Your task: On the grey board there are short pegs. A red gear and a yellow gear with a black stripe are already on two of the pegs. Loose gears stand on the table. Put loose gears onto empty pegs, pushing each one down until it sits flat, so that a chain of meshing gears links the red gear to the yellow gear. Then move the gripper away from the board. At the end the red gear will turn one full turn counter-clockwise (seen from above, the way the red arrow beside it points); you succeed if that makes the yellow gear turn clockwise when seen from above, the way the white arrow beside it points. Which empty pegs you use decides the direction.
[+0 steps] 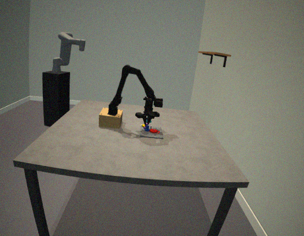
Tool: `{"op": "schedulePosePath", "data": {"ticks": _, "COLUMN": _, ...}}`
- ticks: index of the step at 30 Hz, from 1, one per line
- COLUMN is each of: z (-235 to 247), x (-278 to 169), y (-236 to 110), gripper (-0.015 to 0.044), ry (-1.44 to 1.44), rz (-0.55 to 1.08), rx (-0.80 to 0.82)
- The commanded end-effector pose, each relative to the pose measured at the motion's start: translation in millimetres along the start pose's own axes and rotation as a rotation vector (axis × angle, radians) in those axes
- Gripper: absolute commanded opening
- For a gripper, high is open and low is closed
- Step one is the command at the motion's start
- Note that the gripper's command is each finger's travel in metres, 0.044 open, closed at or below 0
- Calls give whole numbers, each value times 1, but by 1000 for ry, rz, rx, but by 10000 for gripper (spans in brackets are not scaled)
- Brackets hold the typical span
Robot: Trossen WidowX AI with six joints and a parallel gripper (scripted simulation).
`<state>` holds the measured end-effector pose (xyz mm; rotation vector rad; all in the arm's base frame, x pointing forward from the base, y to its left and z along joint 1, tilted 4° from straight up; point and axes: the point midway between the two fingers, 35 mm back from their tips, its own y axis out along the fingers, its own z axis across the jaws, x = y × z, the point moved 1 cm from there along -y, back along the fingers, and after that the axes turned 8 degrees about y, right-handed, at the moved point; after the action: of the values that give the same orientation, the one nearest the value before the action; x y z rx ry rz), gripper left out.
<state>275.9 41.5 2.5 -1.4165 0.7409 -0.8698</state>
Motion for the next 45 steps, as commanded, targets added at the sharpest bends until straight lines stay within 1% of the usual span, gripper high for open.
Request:
{"op": "schedulePosePath", "data": {"ticks": 1, "z": 0, "x": -1, "y": 1, "gripper": 0, "ry": 77, "rz": 2, "rx": 1}}
{"op": "schedulePosePath", "data": {"ticks": 6, "z": -1, "x": -1, "y": 2, "gripper": 0, "ry": 215, "rz": 2, "rx": 1}}
{"op": "schedulePosePath", "data": {"ticks": 11, "z": -1, "x": 0, "y": -3, "gripper": 131, "ry": 190, "rz": 2, "rx": 1}}
{"op": "schedulePosePath", "data": {"ticks": 12, "z": -1, "x": 0, "y": -3, "gripper": 140, "ry": 190, "rz": 2, "rx": 1}}
{"op": "schedulePosePath", "data": {"ticks": 16, "z": 0, "x": 0, "y": -8, "gripper": 140, "ry": 190, "rz": 2, "rx": 1}}
{"op": "schedulePosePath", "data": {"ticks": 22, "z": 0, "x": 0, "y": -42, "gripper": 140, "ry": 190, "rz": 2, "rx": 1}}
{"op": "schedulePosePath", "data": {"ticks": 25, "z": -1, "x": 0, "y": -48, "gripper": 140, "ry": 190, "rz": 2, "rx": 1}}
{"op": "schedulePosePath", "data": {"ticks": 26, "z": -2, "x": 0, "y": -42, "gripper": 166, "ry": 187, "rz": 0, "rx": -3}}
{"op": "schedulePosePath", "data": {"ticks": 29, "z": -5, "x": -1, "y": -82, "gripper": 245, "ry": 187, "rz": 0, "rx": -3}}
{"op": "schedulePosePath", "data": {"ticks": 30, "z": -6, "x": -2, "y": -86, "gripper": 271, "ry": 187, "rz": 0, "rx": -3}}
{"op": "schedulePosePath", "data": {"ticks": 36, "z": -6, "x": -2, "y": -86, "gripper": 429, "ry": 187, "rz": 0, "rx": -3}}
{"op": "schedulePosePath", "data": {"ticks": 37, "z": -6, "x": -2, "y": -86, "gripper": 440, "ry": 187, "rz": 0, "rx": -3}}
{"op": "schedulePosePath", "data": {"ticks": 45, "z": -6, "x": -2, "y": -86, "gripper": 440, "ry": 187, "rz": 0, "rx": -3}}
